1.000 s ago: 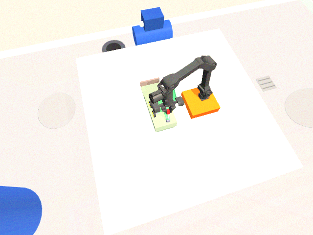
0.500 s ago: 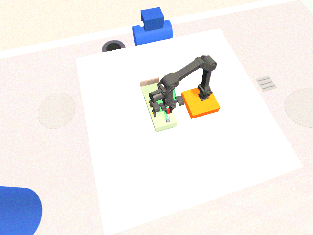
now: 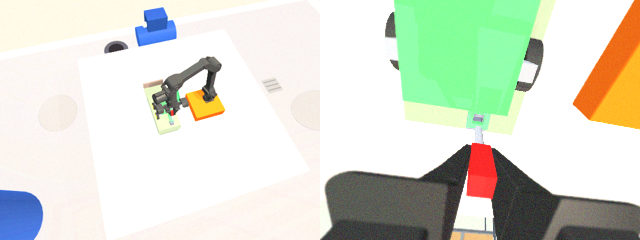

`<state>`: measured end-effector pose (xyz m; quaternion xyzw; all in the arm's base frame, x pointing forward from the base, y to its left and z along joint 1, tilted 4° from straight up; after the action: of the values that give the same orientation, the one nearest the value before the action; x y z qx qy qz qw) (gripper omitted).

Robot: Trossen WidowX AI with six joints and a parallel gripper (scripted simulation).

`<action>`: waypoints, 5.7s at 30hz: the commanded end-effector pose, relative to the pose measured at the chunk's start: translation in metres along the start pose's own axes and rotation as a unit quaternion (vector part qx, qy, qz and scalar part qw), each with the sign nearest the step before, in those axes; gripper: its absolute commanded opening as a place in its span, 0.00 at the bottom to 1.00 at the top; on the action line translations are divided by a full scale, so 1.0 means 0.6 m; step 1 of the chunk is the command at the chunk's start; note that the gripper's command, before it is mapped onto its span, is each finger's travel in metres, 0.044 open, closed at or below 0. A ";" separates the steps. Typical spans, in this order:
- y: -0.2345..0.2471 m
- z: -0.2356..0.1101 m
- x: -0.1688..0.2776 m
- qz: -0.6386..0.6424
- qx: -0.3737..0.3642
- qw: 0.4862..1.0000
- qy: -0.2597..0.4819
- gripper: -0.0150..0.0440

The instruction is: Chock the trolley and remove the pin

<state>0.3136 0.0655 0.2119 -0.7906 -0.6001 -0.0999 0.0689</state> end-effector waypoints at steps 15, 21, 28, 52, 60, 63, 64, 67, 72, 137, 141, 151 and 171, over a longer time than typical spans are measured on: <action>-0.008 0.000 0.041 -0.001 -0.002 1.000 0.006 0.25; -0.009 0.001 0.054 -0.001 -0.002 1.000 0.006 0.25; -0.043 0.002 0.047 -0.001 -0.001 1.000 0.006 0.25; -0.144 0.007 0.018 0.000 0.001 1.000 0.005 0.25; -0.130 0.003 -0.031 -0.001 0.001 1.000 0.004 0.25; -0.124 0.001 -0.049 -0.001 0.001 1.000 0.003 0.25; -0.123 0.001 -0.055 -0.001 0.001 1.000 0.003 0.25; -0.118 -0.001 -0.073 -0.001 0.001 1.000 0.003 0.25; -0.109 -0.005 -0.103 -0.001 0.000 1.000 0.002 0.25; -0.081 -0.043 -0.348 0.288 -0.046 0.956 -0.041 0.25; -0.083 -0.043 -0.346 0.345 -0.059 0.936 -0.044 0.25; -0.083 -0.041 -0.338 0.482 -0.078 0.871 -0.057 0.25; -0.080 -0.038 -0.322 0.718 -0.125 0.681 -0.077 0.25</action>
<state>0.2155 -0.1089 0.1859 -0.9909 0.1297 -0.0315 -0.0174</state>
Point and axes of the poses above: the point midway between the two fingers, 35 mm back from their tips, its own z axis out along the fingers, its own y axis across the jaws, x = y × z, the point moved 5 cm from there along -z, back along the fingers, and after that the axes turned 11 degrees about z, right-handed, at the moved point
